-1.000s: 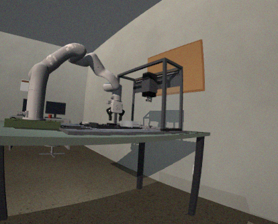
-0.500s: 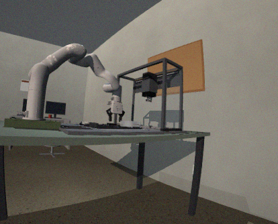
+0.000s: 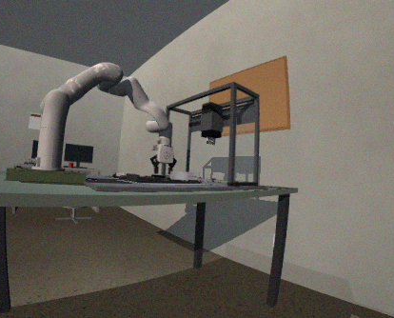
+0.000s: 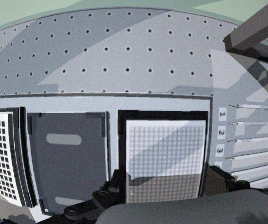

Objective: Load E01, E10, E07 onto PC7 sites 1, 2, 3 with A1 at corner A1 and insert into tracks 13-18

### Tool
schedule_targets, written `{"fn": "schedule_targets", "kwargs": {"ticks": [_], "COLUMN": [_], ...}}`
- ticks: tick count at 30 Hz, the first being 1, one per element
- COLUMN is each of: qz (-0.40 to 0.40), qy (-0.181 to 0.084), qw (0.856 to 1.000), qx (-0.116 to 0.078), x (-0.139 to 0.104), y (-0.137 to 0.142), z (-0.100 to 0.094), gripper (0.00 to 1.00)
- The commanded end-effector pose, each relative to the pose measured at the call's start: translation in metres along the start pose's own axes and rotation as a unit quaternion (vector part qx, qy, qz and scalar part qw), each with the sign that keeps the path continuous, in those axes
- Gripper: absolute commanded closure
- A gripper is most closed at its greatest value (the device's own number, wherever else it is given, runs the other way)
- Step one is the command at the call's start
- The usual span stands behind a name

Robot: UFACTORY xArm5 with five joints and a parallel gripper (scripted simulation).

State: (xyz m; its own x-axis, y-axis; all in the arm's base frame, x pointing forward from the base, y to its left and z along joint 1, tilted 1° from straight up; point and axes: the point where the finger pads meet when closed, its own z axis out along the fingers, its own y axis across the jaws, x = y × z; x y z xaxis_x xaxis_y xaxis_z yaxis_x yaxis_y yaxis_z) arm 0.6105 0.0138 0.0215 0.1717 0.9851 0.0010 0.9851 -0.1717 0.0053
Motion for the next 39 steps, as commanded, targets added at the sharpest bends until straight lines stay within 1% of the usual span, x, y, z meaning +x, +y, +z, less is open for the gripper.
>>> {"fn": "schedule_targets", "kwargs": {"ticks": [1,16,34,35,39], "qz": [0.0,0.0,0.0,0.0,0.0], "qy": [0.01,0.01,0.01,0.01,0.01], "qw": [1.0,1.0,1.0,1.0,1.0], "qx": [-0.001,-0.001,-0.001,-0.001,-0.001], "x": [0.0003,0.0005,0.0005,0.0005,0.0005], "y": [0.0016,0.0016,0.0016,0.0016,0.0016], "z": [0.0007,0.0094,0.0094,0.0087,0.0087], "gripper": [0.0,0.0,0.0,1.0,1.0]}}
